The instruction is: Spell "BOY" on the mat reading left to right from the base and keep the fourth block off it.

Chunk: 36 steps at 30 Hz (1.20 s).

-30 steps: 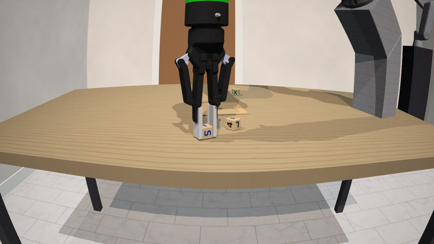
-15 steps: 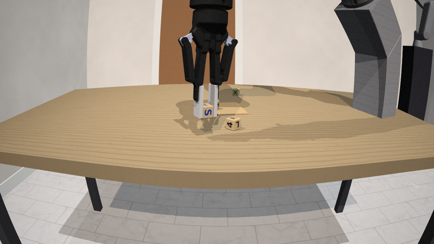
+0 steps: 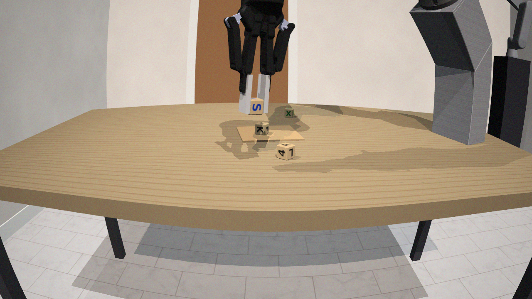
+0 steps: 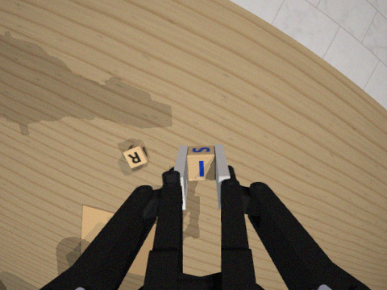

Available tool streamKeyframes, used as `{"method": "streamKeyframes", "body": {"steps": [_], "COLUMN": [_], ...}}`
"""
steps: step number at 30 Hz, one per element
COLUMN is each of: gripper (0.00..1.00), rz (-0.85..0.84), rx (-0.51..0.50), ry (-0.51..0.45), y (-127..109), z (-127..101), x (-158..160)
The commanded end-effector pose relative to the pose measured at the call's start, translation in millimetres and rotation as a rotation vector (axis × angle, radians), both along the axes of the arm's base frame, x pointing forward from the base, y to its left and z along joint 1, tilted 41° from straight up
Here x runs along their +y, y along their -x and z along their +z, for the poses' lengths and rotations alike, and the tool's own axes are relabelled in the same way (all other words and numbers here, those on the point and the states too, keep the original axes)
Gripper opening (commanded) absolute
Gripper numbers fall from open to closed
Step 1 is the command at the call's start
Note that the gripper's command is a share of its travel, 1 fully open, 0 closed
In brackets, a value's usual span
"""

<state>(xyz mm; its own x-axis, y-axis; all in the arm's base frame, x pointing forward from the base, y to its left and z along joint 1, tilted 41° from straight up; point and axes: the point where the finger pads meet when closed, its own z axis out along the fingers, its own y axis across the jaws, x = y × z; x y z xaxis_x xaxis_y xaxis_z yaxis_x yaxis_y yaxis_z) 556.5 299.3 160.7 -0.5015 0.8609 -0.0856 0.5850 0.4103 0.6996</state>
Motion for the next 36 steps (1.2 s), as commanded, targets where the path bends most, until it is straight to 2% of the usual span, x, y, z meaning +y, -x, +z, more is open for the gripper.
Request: {"method": "streamKeyframes", "body": {"steps": [1, 5, 11, 19, 25, 34, 36], "gripper": [0.13, 0.13, 0.13, 0.13, 0.13, 0.13, 0.13], "rz": [0.013, 0.008, -0.042, -0.06, -0.175, -0.3, -0.3], "rx": [0.057, 0.058, 0.081, 0.078, 0.012, -0.063, -0.063], "ry": [0.017, 0.013, -0.03, -0.012, 0.093, 0.205, 0.205], "y": [-1.3, -3.5, -26.6, -26.7, -25.9, -26.2, -26.2], "z": [2.2, 0.2, -27.5, -29.0, -31.7, -33.2, -33.2], "x": [-0.2, 0.6, 11.6, 11.2, 14.6, 18.3, 18.3]}}
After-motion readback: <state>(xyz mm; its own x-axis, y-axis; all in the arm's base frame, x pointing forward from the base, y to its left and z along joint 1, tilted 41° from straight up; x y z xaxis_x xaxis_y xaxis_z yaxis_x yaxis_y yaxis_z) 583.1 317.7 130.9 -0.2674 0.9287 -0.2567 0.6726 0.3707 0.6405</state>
